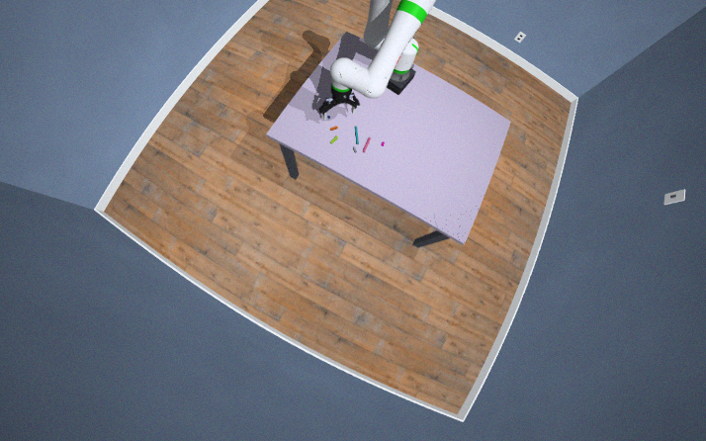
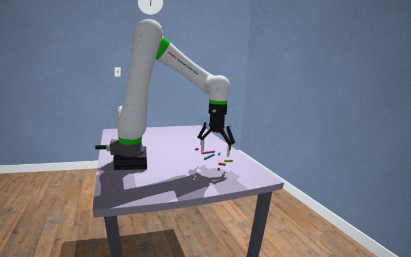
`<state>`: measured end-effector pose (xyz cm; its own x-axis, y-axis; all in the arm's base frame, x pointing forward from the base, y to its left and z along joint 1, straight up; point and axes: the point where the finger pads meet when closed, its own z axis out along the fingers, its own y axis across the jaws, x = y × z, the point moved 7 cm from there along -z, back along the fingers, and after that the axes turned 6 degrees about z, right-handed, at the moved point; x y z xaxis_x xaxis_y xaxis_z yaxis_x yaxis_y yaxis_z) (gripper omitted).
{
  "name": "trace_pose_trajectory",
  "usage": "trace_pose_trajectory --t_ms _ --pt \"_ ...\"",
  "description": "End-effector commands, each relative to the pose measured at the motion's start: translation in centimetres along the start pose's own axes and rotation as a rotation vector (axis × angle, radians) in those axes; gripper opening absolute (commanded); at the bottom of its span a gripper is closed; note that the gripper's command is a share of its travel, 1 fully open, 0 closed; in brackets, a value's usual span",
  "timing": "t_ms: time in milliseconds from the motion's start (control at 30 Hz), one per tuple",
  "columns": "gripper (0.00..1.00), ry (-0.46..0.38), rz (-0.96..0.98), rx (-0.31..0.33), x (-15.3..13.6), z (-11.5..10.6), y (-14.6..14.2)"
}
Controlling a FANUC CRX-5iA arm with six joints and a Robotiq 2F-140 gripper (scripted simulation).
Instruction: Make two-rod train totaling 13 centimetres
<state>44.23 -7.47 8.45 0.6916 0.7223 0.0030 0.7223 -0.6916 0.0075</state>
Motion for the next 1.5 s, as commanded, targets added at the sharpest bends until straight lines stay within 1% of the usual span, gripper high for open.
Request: trace_pose_trajectory --t_ms 0,867,933,1000,1367,1433,1467 --pt "1.00 0.000 0.000 0.000 0.0 0.0 0.0" --pt "1.00 0.000 0.011 0.000 0.2 0.0 0.0" --pt "1.00 0.000 0.069 0.000 1.0 0.0 0.0" --pt "1.00 0.000 0.188 0.001 2.7 -0.1 0.0" --pt "1.00 -0.001 0.513 0.003 7.3 -0.1 -0.4" --pt "1.00 -0.001 0.513 0.003 7.3 -0.1 -0.4" --pt "1.00 -0.001 0.590 0.004 8.4 0.0 -0.6"
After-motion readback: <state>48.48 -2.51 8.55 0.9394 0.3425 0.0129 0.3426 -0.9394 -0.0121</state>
